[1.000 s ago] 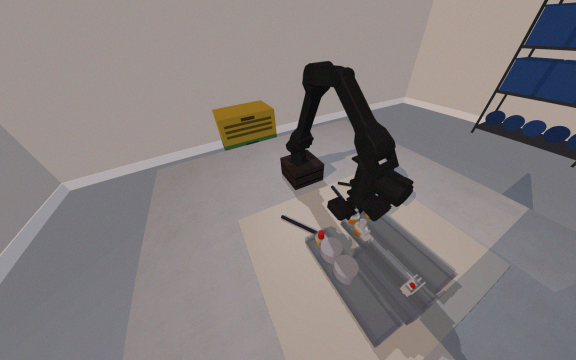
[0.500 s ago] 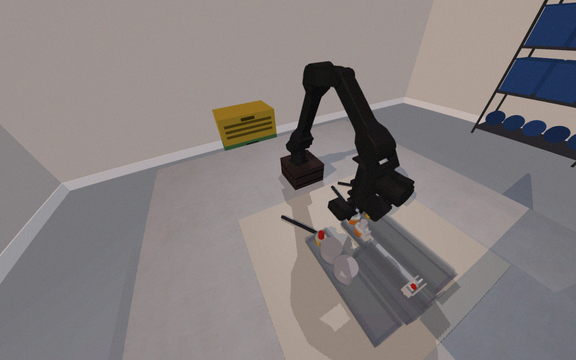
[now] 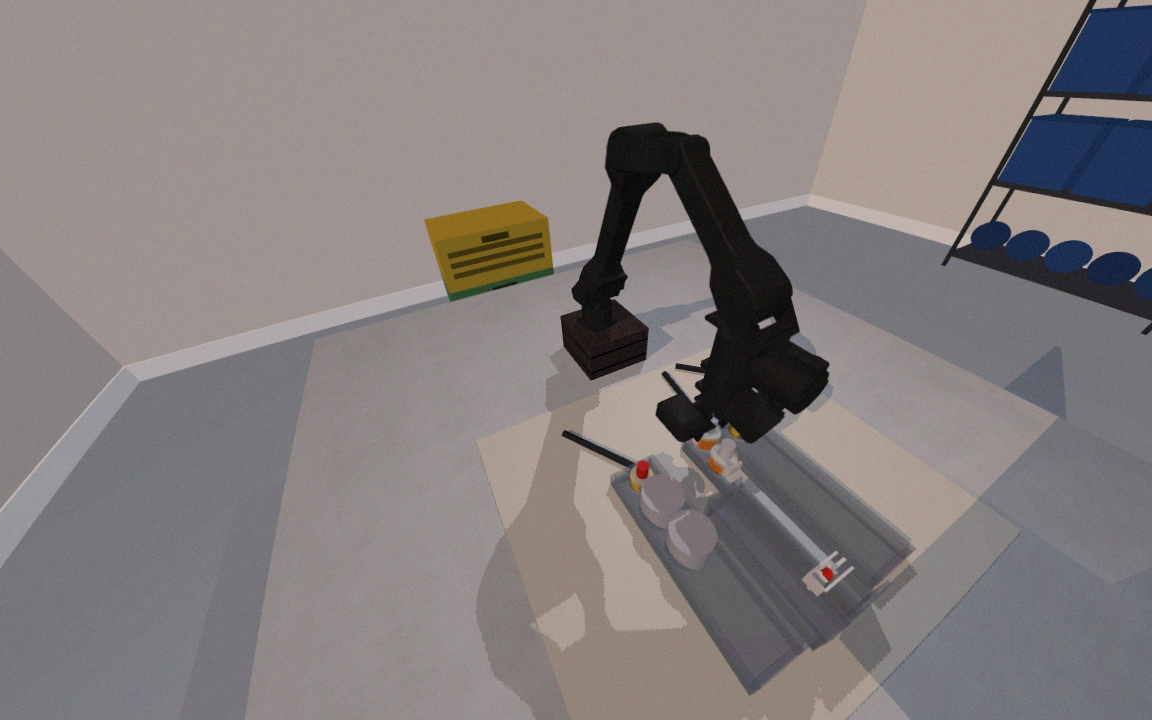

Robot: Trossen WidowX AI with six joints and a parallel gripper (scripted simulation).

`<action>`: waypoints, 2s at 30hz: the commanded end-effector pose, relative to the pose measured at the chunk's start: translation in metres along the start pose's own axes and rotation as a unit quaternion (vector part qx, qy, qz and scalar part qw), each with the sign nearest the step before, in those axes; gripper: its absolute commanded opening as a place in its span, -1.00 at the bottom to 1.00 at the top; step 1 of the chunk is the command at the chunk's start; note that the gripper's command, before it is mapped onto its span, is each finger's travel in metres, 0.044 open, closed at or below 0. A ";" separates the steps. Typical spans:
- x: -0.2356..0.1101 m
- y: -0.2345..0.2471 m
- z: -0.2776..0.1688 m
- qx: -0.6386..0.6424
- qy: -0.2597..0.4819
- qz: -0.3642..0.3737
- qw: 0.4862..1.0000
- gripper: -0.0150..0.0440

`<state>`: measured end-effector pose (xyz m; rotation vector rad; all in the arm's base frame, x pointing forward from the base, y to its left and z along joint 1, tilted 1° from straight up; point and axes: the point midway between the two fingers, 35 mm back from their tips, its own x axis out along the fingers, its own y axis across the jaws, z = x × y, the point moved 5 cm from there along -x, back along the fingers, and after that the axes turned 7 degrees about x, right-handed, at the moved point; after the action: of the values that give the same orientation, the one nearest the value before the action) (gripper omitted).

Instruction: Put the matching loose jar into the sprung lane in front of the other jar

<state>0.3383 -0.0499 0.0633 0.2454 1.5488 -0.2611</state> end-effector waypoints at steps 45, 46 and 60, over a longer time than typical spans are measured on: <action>-0.005 0.002 0.014 -0.001 -0.019 0.004 1.000 -0.49; -0.005 0.002 0.015 -0.001 -0.019 0.004 1.000 -0.49; -0.005 0.002 0.016 -0.001 -0.019 0.004 1.000 -0.49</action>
<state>0.3455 -0.0513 0.0635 0.2457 1.5454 -0.2613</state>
